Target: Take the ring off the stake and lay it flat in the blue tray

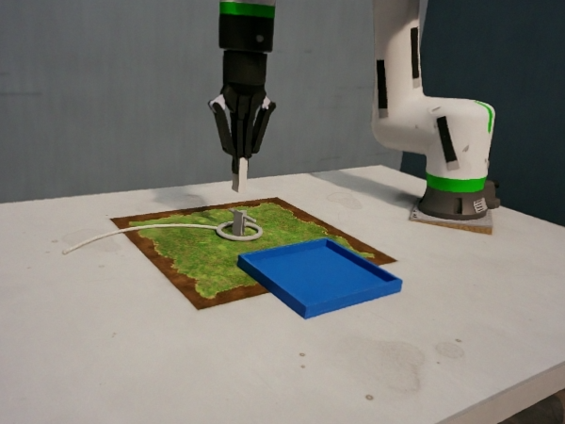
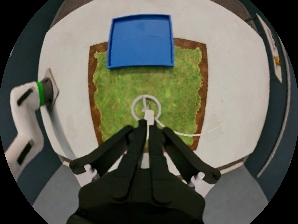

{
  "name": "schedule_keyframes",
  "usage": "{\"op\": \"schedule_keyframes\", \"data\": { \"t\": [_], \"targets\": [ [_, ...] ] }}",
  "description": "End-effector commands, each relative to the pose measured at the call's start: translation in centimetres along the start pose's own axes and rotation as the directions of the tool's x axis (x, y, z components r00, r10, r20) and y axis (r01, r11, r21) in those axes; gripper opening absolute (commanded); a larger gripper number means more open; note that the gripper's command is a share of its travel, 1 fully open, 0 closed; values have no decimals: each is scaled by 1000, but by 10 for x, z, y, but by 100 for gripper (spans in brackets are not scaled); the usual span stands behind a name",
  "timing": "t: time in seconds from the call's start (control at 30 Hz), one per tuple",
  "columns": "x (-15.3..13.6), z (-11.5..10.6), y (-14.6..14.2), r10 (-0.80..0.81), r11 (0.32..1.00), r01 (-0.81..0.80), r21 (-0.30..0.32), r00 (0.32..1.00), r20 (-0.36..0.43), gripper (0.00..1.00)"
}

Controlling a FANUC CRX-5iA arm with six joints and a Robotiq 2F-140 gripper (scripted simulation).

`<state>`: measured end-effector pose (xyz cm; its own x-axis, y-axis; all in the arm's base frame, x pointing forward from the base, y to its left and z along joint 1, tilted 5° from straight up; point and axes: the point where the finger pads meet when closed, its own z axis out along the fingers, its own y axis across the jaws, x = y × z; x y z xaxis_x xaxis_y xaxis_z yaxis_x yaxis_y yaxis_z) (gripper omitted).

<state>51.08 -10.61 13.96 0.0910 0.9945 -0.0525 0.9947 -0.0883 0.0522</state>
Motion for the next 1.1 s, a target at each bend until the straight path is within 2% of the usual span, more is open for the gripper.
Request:
{"op": "schedule_keyframes", "data": {
  "t": [0.0, 0.1, 0.17, 0.23, 0.43, 0.67, 0.73, 0.77, 1.07],
  "targets": [
    [0, -1, 3, 219, 976, -219, -3, 976, 5, 10],
    [0, -1, 5, 376, 927, -376, -4, 927, 4, 10],
    [0, -1, 5, 376, 927, -376, -4, 927, 4, 10],
    [0, -1, 7, 518, 855, -518, -5, 855, 4, 10],
    [1, -1, 13, 716, 698, -716, 1, 698, -6, 10],
    [1, -1, 20, 893, 450, -893, 13, 450, -15, 10],
    [1, -1, 20, 893, 450, -893, 13, 450, -15, 10],
    [1, -1, 22, 943, 331, -943, 17, 331, -16, 10],
    [2, -1, 32, 999, -42, -998, 39, -43, -16, 10]
  ]
}}
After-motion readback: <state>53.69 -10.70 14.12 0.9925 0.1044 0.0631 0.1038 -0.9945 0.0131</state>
